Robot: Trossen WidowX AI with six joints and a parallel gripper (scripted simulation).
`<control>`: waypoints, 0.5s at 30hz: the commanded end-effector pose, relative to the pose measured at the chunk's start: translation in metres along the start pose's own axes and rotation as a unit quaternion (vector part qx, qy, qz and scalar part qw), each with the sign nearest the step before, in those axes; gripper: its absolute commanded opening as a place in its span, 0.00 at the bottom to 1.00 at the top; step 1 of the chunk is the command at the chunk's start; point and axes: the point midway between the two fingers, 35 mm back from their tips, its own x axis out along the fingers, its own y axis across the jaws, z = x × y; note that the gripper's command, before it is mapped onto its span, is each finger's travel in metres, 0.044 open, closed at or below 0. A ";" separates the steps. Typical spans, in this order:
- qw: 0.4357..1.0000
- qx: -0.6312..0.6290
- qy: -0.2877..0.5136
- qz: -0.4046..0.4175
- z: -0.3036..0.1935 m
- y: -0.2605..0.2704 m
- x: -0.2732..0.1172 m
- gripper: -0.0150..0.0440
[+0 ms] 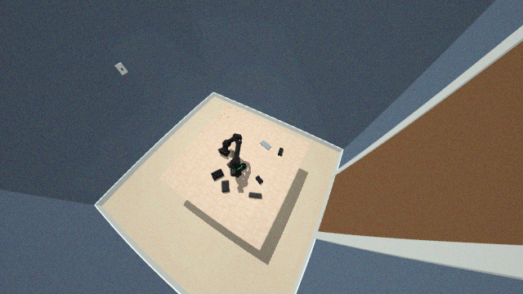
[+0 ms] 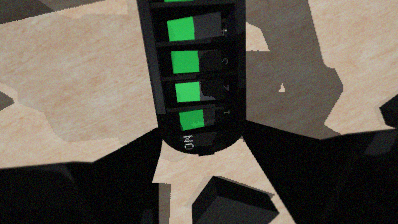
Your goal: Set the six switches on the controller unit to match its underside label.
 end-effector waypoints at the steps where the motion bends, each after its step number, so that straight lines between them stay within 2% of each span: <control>1: 1.000 0.004 -0.009 0.004 0.005 0.002 0.006 0.82; 15: 1.000 0.004 -0.009 0.004 0.005 0.002 0.017 0.83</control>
